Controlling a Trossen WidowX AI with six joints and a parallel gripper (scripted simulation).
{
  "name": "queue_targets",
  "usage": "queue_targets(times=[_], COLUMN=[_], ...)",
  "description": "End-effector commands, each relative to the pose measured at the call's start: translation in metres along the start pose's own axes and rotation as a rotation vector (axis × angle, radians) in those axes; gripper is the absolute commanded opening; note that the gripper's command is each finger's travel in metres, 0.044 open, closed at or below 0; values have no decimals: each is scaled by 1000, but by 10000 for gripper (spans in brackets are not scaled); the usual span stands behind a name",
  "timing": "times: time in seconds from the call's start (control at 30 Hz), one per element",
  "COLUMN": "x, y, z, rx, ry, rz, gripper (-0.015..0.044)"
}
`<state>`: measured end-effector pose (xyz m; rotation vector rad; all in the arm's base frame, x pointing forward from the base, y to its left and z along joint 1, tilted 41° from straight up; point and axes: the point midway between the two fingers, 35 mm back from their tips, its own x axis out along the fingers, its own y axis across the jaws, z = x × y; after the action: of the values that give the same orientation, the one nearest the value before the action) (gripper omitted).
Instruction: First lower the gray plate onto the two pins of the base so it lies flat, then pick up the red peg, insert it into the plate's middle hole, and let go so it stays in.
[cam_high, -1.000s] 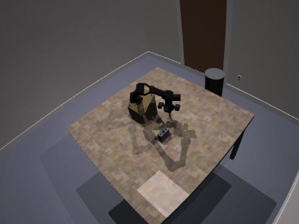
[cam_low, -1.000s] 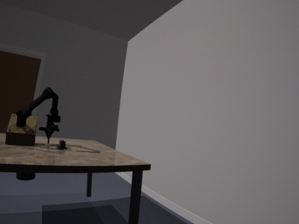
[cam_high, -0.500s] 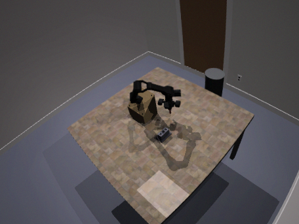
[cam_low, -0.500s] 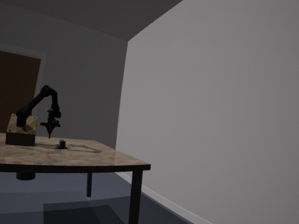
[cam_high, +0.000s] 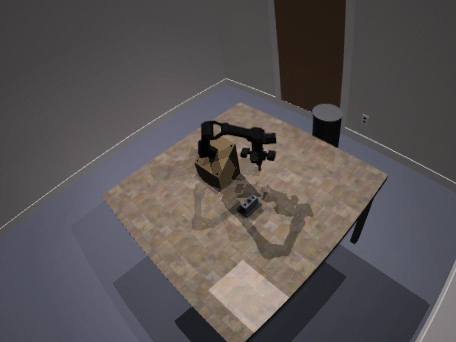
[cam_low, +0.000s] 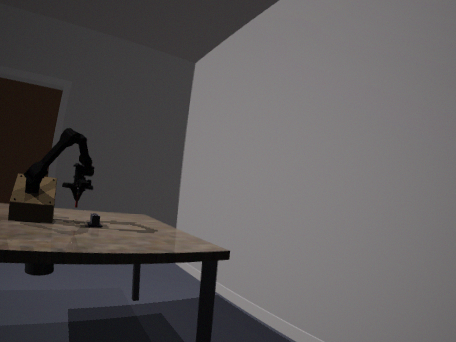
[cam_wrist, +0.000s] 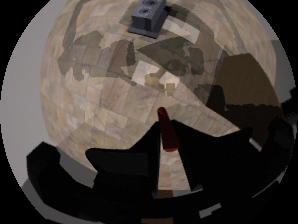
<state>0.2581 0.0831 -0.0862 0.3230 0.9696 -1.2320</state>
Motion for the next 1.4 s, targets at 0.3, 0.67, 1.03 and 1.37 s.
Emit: queue_targets(times=[0.3, 0.67, 1.03, 1.37], x=[-2, -3, -4, -5], y=[10, 15, 19, 19], z=[31, 59, 89, 119], rx=[-1, 11, 12, 11], ry=[10, 22, 23, 19], rz=[5, 11, 14, 15], gripper=[0, 0, 0, 0])
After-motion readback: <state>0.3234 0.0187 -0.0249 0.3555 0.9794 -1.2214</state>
